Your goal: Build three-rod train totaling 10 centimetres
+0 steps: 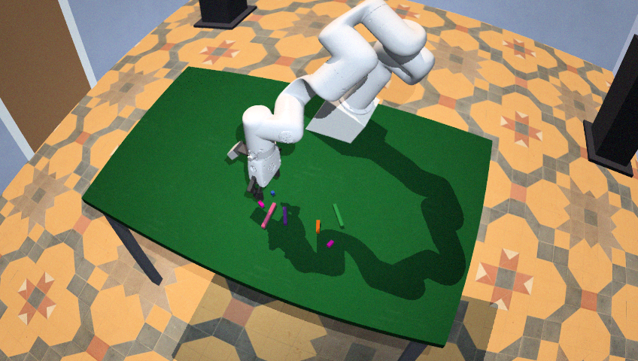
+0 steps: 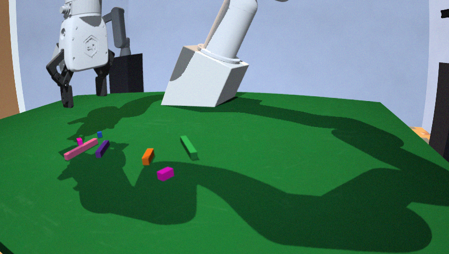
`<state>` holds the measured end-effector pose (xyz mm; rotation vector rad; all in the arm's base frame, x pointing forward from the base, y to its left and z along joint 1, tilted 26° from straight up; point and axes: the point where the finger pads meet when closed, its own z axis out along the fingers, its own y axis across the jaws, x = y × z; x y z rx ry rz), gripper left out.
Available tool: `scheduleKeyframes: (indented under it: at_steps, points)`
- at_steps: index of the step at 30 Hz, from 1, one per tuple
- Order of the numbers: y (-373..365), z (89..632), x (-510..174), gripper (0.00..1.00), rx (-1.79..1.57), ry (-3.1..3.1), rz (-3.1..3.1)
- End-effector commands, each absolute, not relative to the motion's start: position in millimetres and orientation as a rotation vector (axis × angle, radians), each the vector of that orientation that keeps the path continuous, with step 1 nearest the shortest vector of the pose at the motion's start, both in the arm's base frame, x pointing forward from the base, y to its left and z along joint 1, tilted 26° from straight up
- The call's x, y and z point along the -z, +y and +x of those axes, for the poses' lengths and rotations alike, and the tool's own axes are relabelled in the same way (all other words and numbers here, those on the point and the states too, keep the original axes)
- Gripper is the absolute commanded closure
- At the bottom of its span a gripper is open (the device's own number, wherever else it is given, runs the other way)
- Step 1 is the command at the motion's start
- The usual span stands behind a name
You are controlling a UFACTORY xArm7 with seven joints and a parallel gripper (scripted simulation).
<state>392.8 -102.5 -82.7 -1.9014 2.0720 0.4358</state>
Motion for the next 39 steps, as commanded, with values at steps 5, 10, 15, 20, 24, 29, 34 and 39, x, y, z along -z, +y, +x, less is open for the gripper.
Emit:
scheduleKeyframes:
  at_steps: [5, 10, 15, 20, 24, 29, 34, 39]
  points:
    - [-85, 410, 67, 0.0, -0.351, 1.778, -2.143]
    - [-71, 419, 57, 0.0, -0.302, 1.573, -2.282]
    - [-57, 428, 47, 0.0, -0.254, 1.363, -2.4]
    - [-43, 435, 38, 0.0, -0.208, 1.16, -2.494]
    - [-33, 440, 31, 0.0, -0.173, 1.004, -2.554]
    - [-17, 447, 21, 0.0, -0.123, 0.775, -2.625]
    - [-4, 452, 13, 0.0, -0.082, 0.59, -2.667]
    - [14, 457, 2, 0.0, -0.03, 0.352, -2.703]
